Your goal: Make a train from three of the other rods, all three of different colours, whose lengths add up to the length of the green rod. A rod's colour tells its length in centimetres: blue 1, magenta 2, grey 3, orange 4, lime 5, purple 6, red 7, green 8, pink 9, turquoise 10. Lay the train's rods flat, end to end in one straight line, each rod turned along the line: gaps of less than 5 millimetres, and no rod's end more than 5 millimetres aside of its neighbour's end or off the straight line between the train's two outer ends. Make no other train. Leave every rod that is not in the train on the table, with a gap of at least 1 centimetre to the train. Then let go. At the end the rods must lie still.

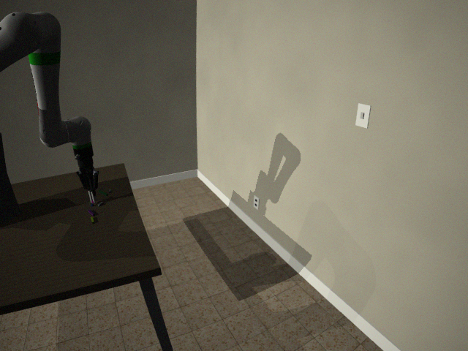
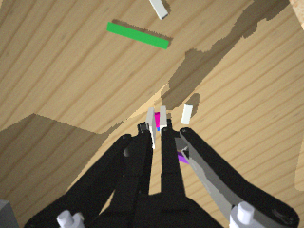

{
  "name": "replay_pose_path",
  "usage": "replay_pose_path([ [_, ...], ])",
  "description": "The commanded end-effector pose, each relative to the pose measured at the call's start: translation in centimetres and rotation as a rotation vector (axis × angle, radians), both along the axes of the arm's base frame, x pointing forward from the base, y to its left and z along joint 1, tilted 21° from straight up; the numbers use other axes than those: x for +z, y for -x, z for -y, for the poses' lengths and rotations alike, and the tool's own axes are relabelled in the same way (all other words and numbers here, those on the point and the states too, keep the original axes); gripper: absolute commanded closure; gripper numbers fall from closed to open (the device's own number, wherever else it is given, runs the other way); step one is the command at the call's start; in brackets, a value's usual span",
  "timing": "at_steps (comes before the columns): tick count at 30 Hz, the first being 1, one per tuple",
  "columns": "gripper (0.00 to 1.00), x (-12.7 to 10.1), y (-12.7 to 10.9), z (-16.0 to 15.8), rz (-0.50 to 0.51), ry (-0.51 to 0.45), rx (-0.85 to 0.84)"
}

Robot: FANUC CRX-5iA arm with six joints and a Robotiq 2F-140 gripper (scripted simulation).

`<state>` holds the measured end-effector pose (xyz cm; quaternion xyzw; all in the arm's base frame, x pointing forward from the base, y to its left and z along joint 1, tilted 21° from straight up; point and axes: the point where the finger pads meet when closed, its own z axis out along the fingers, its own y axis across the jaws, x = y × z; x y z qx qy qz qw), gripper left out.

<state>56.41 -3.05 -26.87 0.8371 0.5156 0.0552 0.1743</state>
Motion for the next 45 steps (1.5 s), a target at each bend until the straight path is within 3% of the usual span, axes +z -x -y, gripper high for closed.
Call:
replay_pose_path([
  [1,0.97,0.0,0.0,0.0,0.000,0.000,0.000],
  [45,0.97,-1.1,-0.3,0.3,0.000,0.000,0.000],
])
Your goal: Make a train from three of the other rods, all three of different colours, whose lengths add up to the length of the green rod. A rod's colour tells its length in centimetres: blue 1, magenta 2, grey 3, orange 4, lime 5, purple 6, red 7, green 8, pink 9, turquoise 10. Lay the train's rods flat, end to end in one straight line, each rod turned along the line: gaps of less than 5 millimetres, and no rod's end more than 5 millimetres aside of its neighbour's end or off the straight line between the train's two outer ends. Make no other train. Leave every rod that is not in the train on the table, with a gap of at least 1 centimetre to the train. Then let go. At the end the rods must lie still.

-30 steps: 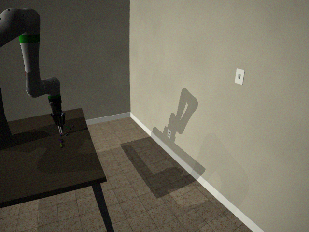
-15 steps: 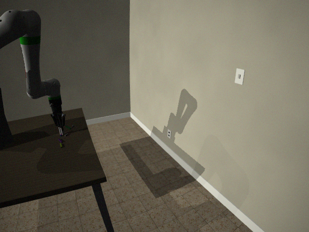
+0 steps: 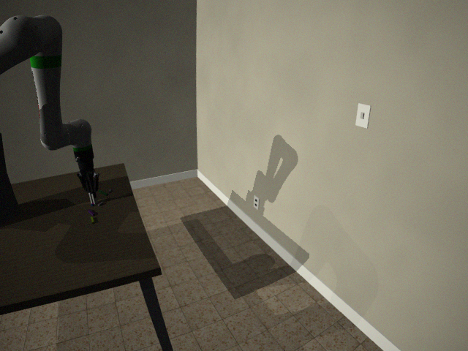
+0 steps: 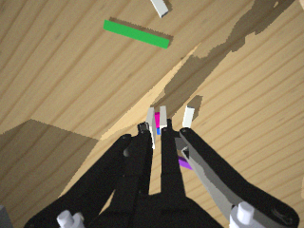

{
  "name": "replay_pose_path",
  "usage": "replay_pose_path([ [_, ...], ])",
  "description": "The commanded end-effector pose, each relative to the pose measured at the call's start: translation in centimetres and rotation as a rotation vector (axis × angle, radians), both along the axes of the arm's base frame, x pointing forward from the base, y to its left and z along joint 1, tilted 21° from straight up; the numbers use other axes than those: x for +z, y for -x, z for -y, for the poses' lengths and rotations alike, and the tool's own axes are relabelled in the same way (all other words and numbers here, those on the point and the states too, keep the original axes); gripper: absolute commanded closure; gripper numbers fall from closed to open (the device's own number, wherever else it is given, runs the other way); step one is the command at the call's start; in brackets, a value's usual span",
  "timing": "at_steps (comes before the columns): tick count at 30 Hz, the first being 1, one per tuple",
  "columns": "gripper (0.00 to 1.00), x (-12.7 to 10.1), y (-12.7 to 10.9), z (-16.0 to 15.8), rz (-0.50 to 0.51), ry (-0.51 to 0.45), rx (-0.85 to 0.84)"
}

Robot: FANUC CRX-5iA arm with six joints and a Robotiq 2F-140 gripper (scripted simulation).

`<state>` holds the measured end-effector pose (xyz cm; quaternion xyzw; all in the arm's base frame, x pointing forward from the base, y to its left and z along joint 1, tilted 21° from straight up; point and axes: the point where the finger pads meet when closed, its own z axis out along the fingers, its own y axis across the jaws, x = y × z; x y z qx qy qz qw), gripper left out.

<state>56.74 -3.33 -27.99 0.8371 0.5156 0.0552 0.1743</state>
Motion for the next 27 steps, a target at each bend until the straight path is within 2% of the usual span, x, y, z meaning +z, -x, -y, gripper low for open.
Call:
replay_pose_path([
  [1,0.97,0.01,-0.01,-0.01,0.000,0.000,0.000],
  [26,0.97,0.01,-0.01,-0.01,0.000,0.000,0.000],
  [27,0.95,0.01,-0.01,-0.01,0.000,0.000,0.000],
])
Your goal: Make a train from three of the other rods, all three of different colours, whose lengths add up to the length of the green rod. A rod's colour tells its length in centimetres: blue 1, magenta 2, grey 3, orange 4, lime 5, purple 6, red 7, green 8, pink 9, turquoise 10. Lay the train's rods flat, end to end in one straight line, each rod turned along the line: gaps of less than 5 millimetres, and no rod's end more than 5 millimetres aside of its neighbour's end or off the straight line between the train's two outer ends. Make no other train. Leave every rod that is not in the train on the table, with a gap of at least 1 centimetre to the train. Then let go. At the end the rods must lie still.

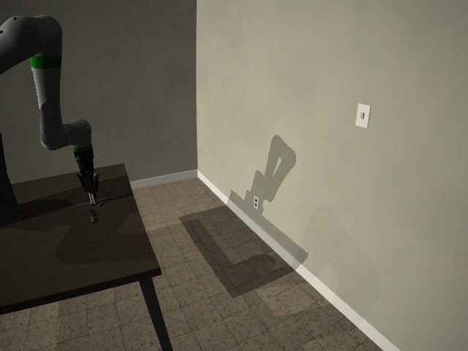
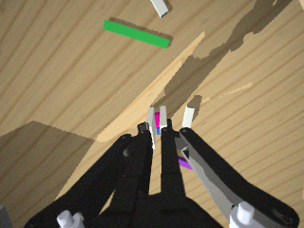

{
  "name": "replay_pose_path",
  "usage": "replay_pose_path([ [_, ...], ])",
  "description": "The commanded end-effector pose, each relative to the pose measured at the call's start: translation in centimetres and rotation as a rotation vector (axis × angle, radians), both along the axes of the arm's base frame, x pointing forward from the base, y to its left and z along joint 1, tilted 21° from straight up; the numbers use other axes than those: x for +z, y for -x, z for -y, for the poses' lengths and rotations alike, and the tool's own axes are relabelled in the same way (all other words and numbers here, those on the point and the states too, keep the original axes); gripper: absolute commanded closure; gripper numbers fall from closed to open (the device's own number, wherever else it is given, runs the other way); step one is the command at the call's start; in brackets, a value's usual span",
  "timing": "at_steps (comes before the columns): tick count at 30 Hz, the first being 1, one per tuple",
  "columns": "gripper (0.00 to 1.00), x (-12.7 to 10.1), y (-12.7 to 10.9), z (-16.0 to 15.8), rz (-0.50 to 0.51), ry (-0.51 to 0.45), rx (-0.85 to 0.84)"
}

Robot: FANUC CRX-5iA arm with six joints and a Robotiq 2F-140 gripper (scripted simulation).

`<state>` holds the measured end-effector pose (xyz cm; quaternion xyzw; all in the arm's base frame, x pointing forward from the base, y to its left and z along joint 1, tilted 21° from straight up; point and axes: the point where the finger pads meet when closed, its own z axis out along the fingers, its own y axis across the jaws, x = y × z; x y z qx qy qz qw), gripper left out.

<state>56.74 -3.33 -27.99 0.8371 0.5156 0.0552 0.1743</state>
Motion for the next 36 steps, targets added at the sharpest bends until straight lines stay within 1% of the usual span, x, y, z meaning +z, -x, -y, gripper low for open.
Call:
replay_pose_path([
  [1,0.95,0.0,0.0,0.0,0.000,0.000,0.000],
  [2,0.95,0.0,0.0,0.0,0.000,0.000,0.000],
  [3,0.92,0.0,0.0,0.0,0.000,0.000,0.000],
  [5,0.92,0.0,0.0,0.0,0.000,0.000,0.000],
  [6,0.90,0.0,0.0,0.0,0.000,0.000,0.000],
  [8,0.90,0.0,0.0,0.0,0.000,0.000,0.000],
  [9,0.88,0.0,0.0,0.0,0.000,0.000,0.000],
  [13,0.88,0.0,0.0,0.0,0.000,0.000,0.000],
  [14,0.85,0.0,0.0,0.0,0.000,0.000,0.000],
  [25,0.85,0.1,0.0,0.0,0.000,0.000,0.000],
  [28,0.85,0.7,0.2,-0.2,0.000,0.000,0.000],
  [30,0.85,0.7,0.2,-0.2,0.000,0.000,0.000],
  [36,0.85,3.5,1.0,-0.9,0.000,0.000,0.000],
])
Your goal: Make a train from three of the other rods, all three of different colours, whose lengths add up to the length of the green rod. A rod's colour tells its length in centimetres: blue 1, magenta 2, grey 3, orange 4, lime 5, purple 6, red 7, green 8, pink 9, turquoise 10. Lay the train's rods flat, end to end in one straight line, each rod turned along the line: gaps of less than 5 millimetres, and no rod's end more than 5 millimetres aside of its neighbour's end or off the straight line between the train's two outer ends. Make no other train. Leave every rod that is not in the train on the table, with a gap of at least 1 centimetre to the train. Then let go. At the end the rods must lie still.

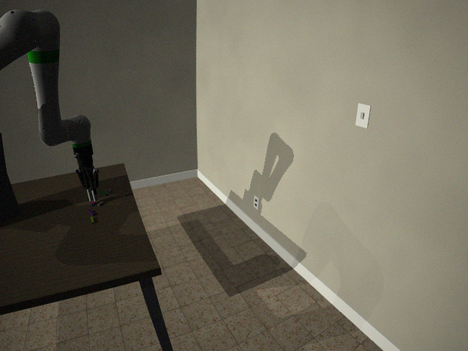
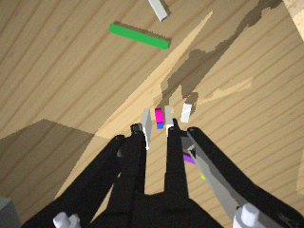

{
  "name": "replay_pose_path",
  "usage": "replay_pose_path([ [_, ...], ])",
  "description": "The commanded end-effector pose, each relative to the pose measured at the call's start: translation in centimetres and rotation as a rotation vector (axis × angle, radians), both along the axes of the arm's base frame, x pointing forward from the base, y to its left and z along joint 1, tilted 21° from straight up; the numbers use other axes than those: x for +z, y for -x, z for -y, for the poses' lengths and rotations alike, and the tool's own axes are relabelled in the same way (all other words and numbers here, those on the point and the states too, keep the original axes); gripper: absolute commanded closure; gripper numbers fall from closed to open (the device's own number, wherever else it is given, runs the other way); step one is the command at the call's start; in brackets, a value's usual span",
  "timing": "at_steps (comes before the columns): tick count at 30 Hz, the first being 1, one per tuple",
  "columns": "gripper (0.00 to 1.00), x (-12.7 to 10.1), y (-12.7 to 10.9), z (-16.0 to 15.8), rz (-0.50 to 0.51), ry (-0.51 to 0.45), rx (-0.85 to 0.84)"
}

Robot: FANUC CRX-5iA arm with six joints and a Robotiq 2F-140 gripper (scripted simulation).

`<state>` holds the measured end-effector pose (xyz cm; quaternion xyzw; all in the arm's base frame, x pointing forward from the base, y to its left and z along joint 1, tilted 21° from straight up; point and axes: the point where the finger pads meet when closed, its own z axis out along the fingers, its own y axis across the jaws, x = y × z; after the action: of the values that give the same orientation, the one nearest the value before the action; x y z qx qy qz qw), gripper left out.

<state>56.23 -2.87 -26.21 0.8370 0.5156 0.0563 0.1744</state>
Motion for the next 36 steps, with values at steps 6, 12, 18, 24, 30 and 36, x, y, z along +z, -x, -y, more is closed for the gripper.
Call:
replay_pose_path([
  [6,0.85,4.6,1.3,-1.2,-0.002,0.001,0.000],
  [12,0.85,5.9,1.7,-1.5,-0.002,0.001,0.000],
  [18,0.85,6.6,1.9,-1.7,-0.002,0.001,0.000],
  [24,0.00,6.6,1.9,-1.7,-0.002,0.001,0.000],
  [30,0.00,6.6,1.9,-1.7,-0.002,0.001,0.000],
  [36,0.00,6.6,1.9,-1.7,-0.002,0.001,0.000],
])
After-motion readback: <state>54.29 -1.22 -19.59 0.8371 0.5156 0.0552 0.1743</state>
